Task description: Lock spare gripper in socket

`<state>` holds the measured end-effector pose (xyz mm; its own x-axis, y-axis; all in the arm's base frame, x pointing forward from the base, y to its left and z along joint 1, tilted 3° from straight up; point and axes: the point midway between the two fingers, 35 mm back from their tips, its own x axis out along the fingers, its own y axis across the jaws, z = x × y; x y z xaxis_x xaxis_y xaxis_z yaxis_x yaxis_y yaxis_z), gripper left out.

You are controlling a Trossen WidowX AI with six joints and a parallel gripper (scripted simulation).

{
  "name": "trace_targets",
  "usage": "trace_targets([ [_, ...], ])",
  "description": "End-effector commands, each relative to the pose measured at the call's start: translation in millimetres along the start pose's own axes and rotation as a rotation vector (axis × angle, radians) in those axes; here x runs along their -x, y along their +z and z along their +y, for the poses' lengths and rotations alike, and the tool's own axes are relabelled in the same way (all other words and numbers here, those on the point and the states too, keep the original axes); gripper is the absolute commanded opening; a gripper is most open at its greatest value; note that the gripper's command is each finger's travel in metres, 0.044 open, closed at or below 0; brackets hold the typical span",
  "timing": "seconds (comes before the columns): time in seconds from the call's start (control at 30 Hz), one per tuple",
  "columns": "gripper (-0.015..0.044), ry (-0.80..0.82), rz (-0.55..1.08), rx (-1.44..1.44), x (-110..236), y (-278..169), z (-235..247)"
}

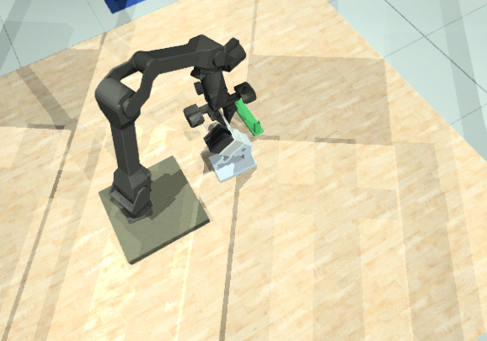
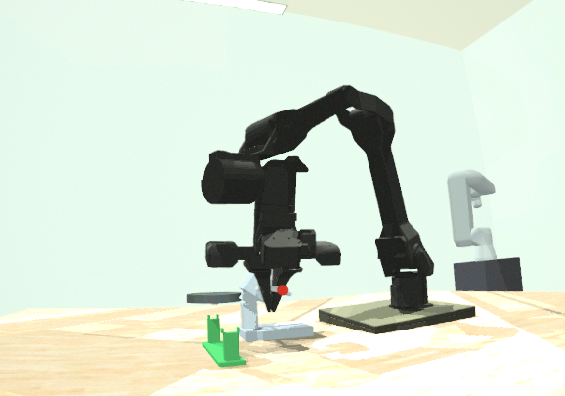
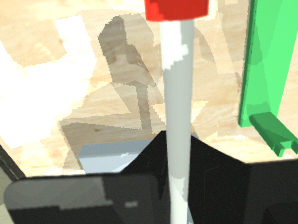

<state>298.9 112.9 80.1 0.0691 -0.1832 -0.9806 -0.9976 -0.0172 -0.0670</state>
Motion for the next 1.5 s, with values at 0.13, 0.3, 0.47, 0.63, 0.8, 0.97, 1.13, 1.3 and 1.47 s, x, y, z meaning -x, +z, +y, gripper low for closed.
trace_targets([
  [0.13, 0.0, -0.001, 0.001, 0.003, -2, -5, 0],
  [0.3, 0.0, -0.001, 0.001, 0.003, -3, -8, 0],
  [0.47, 0.0, -0.001, 0.001, 0.003, -3, -11, 0],
  [0.63, 0.0, -0.001, 0.001, 0.003, -4, -14, 0],
  [0.8, 0.0, -0.001, 0.001, 0.003, -5, -17, 0],
  [0.97, 0.0, -0.001, 0.001, 0.003, -6, -20, -1],
  [1.13, 0.0, 0.0, 0.0, 0.003, -6, -23, -1],
  [1.3, 0.0, 0.0, 0.0, 0.003, -7, -26, -1],
  [1.47, 0.0, 0.0, 0.0, 0.003, -8, -29, -1],
])
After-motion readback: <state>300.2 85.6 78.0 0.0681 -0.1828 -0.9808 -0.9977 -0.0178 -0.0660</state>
